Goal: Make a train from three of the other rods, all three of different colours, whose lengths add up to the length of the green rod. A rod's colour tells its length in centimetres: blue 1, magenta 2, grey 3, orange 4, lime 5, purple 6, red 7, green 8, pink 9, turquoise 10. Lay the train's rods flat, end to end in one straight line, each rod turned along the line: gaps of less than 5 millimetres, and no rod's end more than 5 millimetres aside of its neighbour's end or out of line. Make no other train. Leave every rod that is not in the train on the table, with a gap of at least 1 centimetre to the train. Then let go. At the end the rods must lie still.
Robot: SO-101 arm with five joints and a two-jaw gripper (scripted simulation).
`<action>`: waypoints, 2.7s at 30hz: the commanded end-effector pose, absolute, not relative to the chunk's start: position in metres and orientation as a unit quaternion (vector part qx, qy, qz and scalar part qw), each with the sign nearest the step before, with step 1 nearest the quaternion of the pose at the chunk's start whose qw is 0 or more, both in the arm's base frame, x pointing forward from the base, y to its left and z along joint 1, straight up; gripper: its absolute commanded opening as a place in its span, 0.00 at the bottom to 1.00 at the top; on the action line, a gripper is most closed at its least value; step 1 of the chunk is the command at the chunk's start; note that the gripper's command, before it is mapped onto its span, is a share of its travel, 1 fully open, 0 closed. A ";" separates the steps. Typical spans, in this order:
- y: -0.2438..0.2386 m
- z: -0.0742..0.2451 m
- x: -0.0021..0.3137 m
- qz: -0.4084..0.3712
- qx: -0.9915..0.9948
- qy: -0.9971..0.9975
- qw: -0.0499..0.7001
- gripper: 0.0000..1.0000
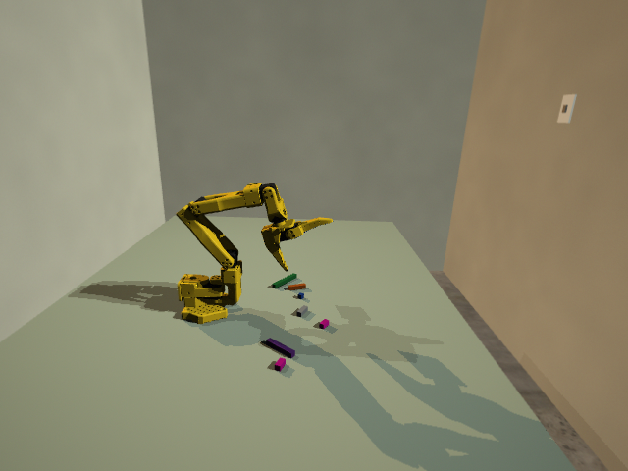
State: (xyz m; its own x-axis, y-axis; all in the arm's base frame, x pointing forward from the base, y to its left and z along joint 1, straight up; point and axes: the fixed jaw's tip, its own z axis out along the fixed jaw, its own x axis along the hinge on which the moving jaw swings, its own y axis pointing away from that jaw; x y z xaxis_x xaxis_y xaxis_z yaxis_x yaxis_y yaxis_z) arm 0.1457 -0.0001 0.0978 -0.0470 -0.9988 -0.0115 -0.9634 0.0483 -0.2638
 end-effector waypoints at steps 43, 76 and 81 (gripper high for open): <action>-0.006 0.105 0.149 -0.112 -0.665 0.730 0.113 1.00; -0.080 0.110 0.116 -0.179 -0.431 0.879 0.100 1.00; -0.080 0.110 0.116 -0.179 -0.431 0.879 0.100 1.00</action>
